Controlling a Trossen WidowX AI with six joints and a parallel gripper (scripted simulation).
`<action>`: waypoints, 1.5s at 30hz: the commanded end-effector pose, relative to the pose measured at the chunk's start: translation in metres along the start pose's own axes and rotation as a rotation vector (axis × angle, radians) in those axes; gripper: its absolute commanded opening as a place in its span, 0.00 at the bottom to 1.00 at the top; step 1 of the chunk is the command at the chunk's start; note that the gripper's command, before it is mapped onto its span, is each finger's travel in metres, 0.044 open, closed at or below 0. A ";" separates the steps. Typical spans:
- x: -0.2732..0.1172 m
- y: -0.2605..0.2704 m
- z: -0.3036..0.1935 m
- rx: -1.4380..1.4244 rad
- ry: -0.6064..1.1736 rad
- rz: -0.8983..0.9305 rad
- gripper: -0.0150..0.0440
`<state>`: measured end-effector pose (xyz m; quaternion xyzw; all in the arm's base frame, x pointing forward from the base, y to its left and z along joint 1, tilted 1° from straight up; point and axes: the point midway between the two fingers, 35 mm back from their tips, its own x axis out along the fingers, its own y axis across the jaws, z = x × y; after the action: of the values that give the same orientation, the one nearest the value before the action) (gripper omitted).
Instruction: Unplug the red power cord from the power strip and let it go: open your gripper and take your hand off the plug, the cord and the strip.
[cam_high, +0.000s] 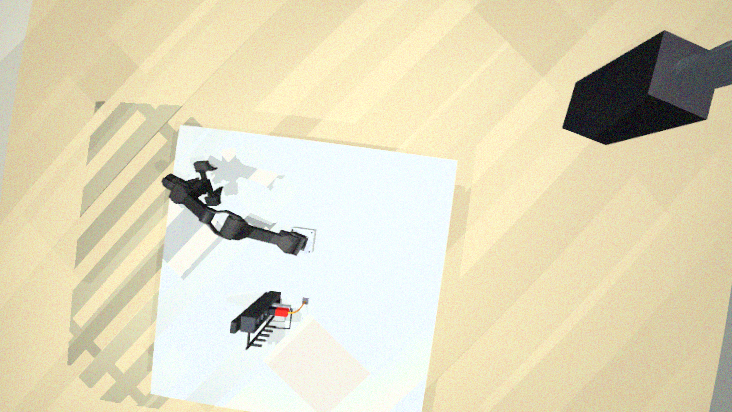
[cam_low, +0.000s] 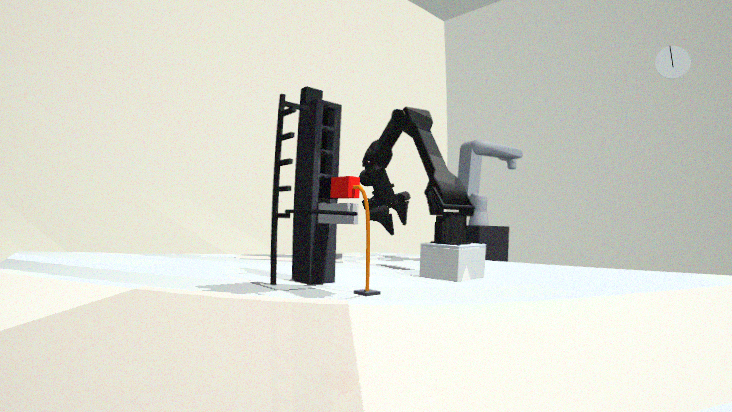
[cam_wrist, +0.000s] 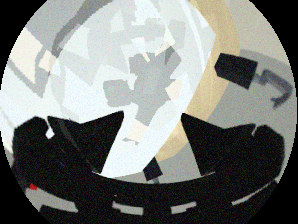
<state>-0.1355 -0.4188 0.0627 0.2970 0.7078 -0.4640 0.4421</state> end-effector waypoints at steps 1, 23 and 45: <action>-0.001 0.001 0.001 -0.001 -0.005 -0.002 0.89; -0.197 0.201 0.112 -0.227 -0.643 -0.057 0.53; -0.397 0.443 0.007 -0.540 -1.261 0.265 0.53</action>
<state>0.3791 -0.2989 0.2276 -0.0553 0.4032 -0.3358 0.8495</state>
